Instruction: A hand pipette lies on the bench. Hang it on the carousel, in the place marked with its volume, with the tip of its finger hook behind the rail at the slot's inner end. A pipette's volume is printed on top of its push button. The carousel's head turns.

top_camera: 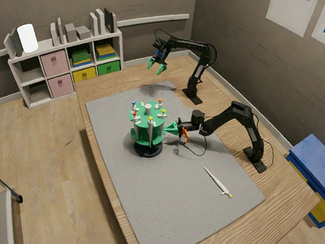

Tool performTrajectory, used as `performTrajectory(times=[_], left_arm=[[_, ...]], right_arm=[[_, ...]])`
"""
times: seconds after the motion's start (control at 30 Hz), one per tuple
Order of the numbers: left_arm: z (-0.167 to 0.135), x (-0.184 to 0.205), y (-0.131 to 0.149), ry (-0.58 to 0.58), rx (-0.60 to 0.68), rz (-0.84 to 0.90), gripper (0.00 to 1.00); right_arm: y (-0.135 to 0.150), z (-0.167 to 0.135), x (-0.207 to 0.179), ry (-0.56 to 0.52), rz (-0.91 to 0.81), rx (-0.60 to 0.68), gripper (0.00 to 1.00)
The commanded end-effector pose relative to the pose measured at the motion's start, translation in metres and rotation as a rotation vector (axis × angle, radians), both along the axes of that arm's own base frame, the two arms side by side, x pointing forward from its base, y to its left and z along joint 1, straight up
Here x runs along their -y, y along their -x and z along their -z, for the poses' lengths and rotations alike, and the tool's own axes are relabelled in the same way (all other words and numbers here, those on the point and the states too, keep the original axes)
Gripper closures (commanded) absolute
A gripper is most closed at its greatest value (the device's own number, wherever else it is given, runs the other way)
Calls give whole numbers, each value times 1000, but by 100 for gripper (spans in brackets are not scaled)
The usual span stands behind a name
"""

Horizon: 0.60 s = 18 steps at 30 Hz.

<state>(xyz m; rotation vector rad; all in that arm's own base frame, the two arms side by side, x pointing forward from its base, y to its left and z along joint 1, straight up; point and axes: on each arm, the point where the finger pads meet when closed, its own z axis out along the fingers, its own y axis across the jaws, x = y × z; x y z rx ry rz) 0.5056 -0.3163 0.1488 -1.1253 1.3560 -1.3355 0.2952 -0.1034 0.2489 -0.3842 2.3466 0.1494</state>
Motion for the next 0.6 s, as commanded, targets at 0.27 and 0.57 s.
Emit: performTrajectory(times=[0.27,0.57], left_arm=[[-33,-4,-6,28,55,10,100],[-21,-8,-2,13,37,46,100]], right_arm=[[-3,-4,3,-3,-8,23,0],[-3,-4,3,-3,-8,23,0]])
